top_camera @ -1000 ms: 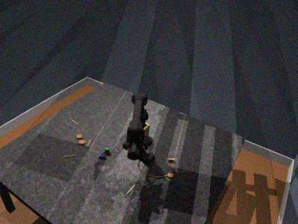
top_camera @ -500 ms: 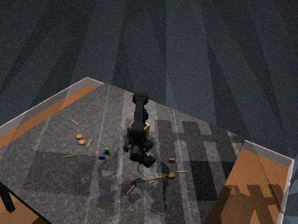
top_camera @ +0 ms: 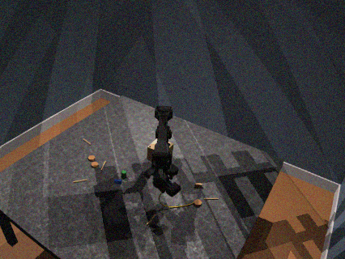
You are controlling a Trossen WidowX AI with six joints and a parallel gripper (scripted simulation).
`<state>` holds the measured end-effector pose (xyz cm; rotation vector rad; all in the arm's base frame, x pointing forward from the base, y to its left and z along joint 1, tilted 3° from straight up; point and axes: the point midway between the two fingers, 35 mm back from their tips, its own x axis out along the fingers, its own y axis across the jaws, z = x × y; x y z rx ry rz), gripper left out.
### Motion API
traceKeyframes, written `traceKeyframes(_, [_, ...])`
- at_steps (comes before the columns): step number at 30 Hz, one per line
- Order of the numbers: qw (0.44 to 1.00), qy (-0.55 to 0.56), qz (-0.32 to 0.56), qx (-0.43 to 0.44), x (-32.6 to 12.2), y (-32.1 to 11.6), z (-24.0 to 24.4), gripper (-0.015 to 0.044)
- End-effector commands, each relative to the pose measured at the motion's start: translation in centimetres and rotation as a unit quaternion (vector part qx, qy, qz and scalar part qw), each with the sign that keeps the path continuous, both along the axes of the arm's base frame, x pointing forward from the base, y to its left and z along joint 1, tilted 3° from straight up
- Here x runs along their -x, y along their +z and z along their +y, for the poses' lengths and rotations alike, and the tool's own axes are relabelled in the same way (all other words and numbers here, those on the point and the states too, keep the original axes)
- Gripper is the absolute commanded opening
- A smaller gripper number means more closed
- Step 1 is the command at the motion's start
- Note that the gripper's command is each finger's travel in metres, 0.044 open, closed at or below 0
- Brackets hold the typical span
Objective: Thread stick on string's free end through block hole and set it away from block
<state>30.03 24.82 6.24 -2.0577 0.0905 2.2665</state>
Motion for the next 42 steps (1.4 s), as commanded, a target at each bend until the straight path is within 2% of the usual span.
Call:
traceKeyframes(1, [1.0, -0.002, -0.008, 0.005, 0.2, -0.6, 0.0, 0.0])
traceKeyframes(31, [0.996, -0.011, -0.084, 0.007, 0.8, -4.4, 0.2, 0.0])
traceKeyframes(42, [0.996, -0.011, -0.086, 0.007, -0.1, -4.3, 0.2, 0.0])
